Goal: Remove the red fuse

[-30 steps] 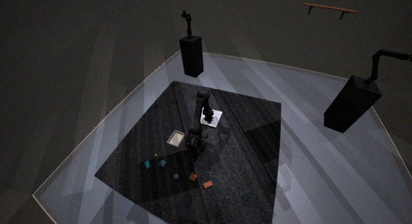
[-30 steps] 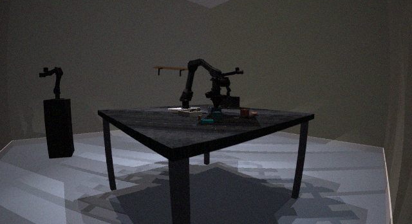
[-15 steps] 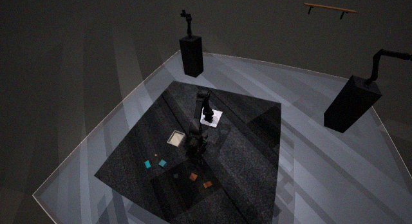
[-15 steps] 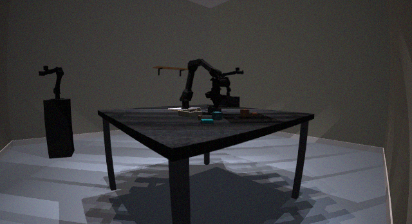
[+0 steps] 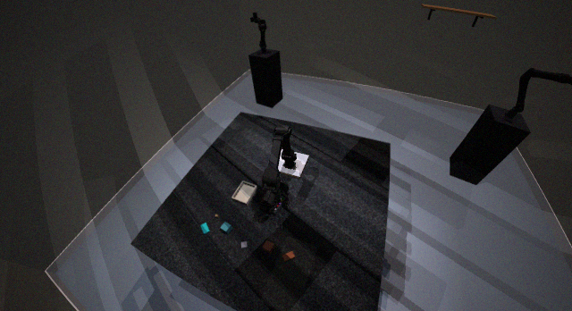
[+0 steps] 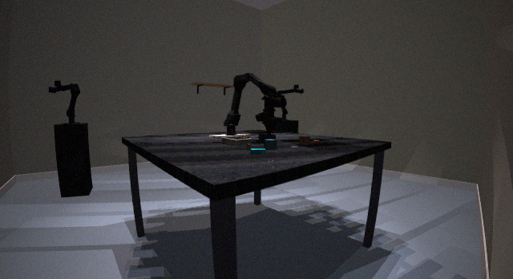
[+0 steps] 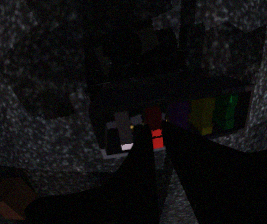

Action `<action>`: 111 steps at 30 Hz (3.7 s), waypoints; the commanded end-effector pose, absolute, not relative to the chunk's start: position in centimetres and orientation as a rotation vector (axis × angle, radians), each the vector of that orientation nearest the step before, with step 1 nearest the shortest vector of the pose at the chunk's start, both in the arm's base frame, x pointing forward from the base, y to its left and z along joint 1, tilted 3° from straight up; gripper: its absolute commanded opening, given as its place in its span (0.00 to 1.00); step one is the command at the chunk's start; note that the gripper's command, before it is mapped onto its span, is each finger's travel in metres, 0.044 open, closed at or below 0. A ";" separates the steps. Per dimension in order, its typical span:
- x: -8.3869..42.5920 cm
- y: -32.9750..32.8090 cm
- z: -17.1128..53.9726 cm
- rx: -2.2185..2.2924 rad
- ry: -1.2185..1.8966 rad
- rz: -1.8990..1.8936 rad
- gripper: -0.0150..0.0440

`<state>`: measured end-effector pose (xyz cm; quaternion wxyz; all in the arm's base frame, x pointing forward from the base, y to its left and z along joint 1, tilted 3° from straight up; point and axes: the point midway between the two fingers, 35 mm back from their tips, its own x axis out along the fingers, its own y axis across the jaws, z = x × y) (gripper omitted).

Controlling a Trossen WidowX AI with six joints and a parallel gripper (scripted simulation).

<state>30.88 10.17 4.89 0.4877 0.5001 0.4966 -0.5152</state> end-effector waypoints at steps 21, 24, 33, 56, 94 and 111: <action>31.0 10.2 6.2 1.215 1.205 -1.250 0.25; 31.0 10.2 6.3 1.215 1.205 -1.250 0.25; 31.0 10.2 6.8 1.214 1.205 -1.250 0.25; 31.0 10.1 7.9 1.213 1.204 -1.250 0.25; 33.0 4.3 10.6 1.211 1.198 -1.249 0.25; 33.9 -5.8 10.8 1.205 1.191 -1.253 0.25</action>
